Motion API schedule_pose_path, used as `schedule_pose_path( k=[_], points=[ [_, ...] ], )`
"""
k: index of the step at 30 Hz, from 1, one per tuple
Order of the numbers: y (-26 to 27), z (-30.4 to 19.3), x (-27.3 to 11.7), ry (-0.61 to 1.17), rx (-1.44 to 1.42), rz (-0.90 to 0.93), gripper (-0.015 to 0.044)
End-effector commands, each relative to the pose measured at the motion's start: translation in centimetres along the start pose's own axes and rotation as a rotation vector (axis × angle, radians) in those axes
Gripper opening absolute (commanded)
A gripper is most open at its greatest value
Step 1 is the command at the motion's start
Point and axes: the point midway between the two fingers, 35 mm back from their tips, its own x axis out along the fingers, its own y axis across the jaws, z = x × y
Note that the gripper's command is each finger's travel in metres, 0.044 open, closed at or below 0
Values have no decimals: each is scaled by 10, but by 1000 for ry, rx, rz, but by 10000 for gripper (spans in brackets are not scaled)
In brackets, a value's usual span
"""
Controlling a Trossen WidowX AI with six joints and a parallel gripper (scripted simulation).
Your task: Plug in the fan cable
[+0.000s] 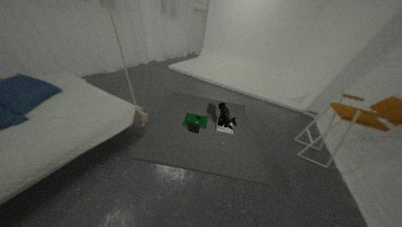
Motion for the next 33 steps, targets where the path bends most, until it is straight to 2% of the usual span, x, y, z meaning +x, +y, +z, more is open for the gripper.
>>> schedule_pose_path(
  k=[1, 4, 9, 13, 18, 24, 33],
  points=[
    [0, 0, 0, 0, 0, 0, 426],
    [9, -3, 0, -2, -12, 39, 440],
    [51, -18, -21, -107, -134, 241, 440],
    [85, -25, -46, -238, -224, 372, 440],
    [137, -25, -94, -485, -315, 508, 440],
    [174, -15, -157, -751, -389, 518, 440],
    [196, 18, -256, -1047, -434, 362, 440]
  ],
)
